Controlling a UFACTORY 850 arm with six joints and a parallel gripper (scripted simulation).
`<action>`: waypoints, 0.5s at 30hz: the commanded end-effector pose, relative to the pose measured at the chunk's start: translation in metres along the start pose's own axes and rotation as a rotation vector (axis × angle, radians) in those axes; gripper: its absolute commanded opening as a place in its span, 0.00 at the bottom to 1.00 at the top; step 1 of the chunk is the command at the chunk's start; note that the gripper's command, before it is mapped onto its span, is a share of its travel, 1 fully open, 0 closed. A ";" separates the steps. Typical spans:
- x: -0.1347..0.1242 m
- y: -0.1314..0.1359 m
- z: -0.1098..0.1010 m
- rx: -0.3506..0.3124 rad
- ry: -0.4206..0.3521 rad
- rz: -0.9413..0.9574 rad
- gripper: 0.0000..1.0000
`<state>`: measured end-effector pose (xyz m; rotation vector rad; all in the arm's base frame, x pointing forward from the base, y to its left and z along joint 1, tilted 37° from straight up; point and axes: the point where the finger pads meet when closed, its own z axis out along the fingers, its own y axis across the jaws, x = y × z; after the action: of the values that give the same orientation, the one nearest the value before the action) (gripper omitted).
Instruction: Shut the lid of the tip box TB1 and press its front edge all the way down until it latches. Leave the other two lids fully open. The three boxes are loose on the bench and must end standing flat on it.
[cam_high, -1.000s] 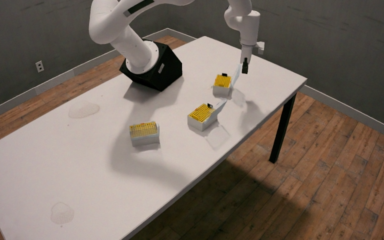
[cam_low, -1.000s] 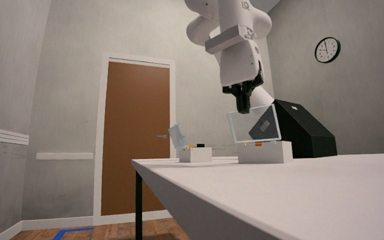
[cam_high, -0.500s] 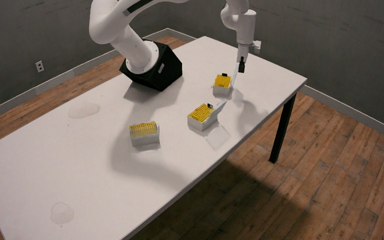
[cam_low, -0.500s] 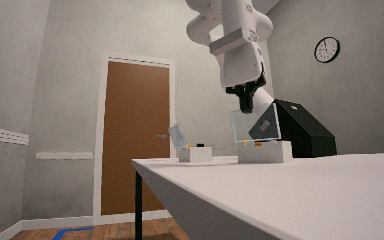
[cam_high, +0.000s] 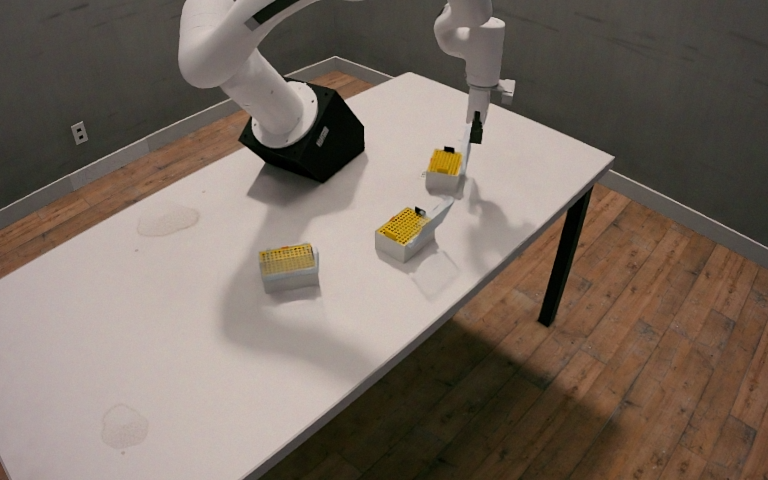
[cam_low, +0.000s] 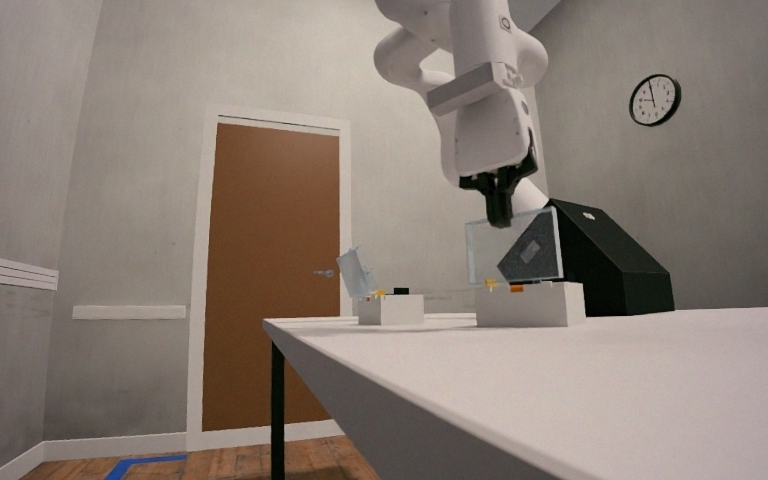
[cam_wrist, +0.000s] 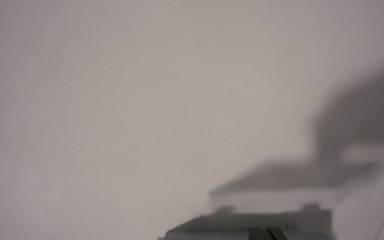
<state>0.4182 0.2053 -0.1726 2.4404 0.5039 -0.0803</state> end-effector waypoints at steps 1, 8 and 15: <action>-0.003 0.000 -0.001 0.001 0.002 0.001 0.00; -0.012 0.000 -0.003 0.001 0.002 0.001 0.00; -0.021 0.000 -0.004 0.001 0.002 0.001 0.00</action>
<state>0.4021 0.2009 -0.1677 2.4405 0.5039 -0.0802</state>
